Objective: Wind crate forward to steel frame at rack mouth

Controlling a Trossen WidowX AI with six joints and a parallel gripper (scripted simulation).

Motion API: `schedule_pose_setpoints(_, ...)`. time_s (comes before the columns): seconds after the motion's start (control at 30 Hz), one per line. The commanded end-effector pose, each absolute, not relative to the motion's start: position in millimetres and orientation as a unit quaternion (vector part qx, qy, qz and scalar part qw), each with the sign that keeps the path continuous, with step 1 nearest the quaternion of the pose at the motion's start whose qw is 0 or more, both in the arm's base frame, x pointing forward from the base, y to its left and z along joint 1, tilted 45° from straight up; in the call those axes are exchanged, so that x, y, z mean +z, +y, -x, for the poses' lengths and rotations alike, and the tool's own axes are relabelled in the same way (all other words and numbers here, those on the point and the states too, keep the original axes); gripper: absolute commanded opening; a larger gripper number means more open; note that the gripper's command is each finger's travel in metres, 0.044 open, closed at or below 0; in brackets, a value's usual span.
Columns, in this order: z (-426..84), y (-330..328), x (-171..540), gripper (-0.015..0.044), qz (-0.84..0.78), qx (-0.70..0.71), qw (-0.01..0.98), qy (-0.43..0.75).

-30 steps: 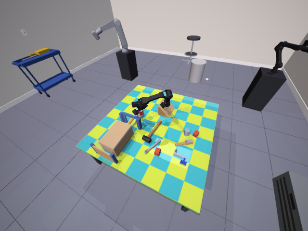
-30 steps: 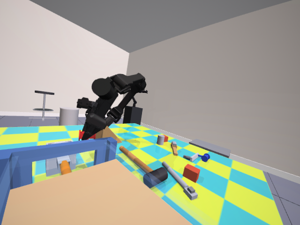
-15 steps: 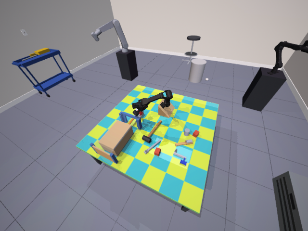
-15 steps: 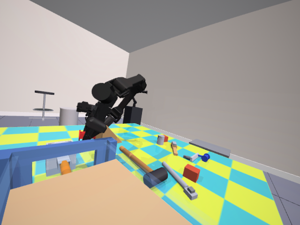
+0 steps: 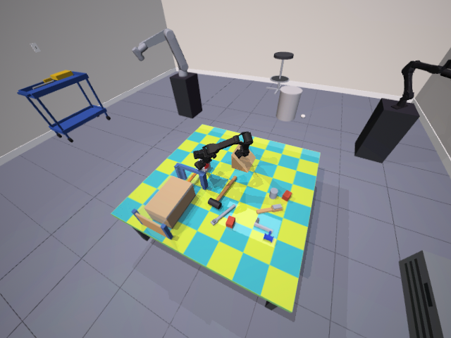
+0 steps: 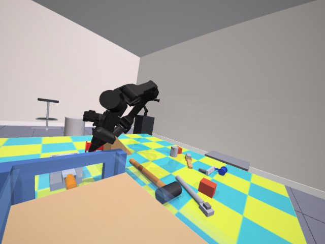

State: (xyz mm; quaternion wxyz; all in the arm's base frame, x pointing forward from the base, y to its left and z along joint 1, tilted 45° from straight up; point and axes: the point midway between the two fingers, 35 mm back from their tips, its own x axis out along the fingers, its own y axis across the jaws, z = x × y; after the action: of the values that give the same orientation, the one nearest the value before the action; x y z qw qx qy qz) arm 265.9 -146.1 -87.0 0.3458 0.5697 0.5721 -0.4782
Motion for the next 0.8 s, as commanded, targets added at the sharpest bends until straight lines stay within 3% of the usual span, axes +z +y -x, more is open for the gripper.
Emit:
schedule_pose_setpoints(0.0, -266.2, -146.6, -86.7, 0.0000, -0.570, -0.478, 0.346, 0.572)
schedule_pose_setpoints(0.77, -256.4, -139.6, -84.2, 0.0000, -0.573, -0.478, 0.343, 0.571)
